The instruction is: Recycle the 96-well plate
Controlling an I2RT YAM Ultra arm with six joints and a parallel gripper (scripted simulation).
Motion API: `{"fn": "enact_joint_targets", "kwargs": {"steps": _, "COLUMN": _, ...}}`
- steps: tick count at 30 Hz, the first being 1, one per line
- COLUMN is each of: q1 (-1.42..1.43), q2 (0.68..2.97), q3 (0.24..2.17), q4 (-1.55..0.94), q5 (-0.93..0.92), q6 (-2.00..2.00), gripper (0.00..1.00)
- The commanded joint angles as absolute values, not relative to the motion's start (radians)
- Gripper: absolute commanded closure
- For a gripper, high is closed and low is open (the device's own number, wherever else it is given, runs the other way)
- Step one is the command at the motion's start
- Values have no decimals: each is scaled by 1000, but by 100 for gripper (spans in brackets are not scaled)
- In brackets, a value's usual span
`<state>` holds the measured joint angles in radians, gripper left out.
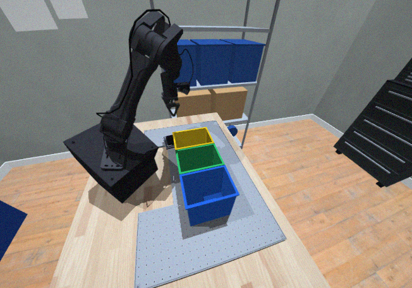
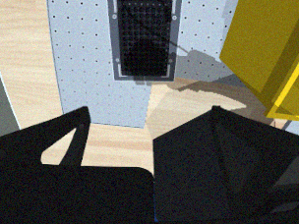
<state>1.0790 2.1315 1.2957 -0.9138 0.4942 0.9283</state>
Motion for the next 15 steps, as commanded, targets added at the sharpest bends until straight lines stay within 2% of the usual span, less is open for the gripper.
{"fn": "enact_joint_targets", "kwargs": {"steps": 1, "q1": 1106, "q2": 2120, "q3": 1287, "q4": -879, "q5": 509, "q6": 962, "gripper": 0}}
{"fn": "enact_joint_targets", "kwargs": {"steps": 15, "q1": 1106, "q2": 2102, "q3": 1329, "q4": -916, "q5": 510, "q6": 959, "gripper": 0}}
